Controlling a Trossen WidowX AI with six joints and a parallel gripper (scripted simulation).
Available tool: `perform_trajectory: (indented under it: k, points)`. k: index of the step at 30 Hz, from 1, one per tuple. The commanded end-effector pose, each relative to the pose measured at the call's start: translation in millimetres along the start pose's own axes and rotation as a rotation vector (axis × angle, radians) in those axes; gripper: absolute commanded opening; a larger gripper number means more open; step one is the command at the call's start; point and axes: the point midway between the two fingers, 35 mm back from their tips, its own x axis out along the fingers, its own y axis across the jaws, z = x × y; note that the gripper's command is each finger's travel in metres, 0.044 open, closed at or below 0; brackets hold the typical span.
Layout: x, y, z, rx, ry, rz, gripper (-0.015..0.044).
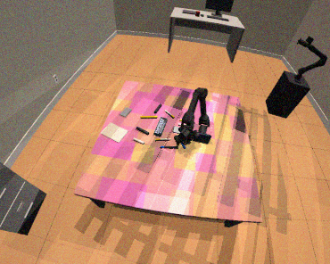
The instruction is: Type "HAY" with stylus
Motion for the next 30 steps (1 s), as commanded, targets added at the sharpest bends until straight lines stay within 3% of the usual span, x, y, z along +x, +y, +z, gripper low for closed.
perform_trajectory:
  k: [1,22,24,28,30]
  points:
    - [5.9,-3.2,0.5,-0.003,-0.005,-0.011,0.015]
    - [12.0,-1.3,1.3,-0.003,-0.005,-0.011,0.015]
    - [9.1,-0.5,0.8,-0.062,-0.007,-0.017,0.0097]
    - [13.9,-1.8,7.0,-0.459,-0.054,-0.095,0.0]
    - [16.1,-2.5,10.3,-0.668,-0.067,-0.144,0.0]
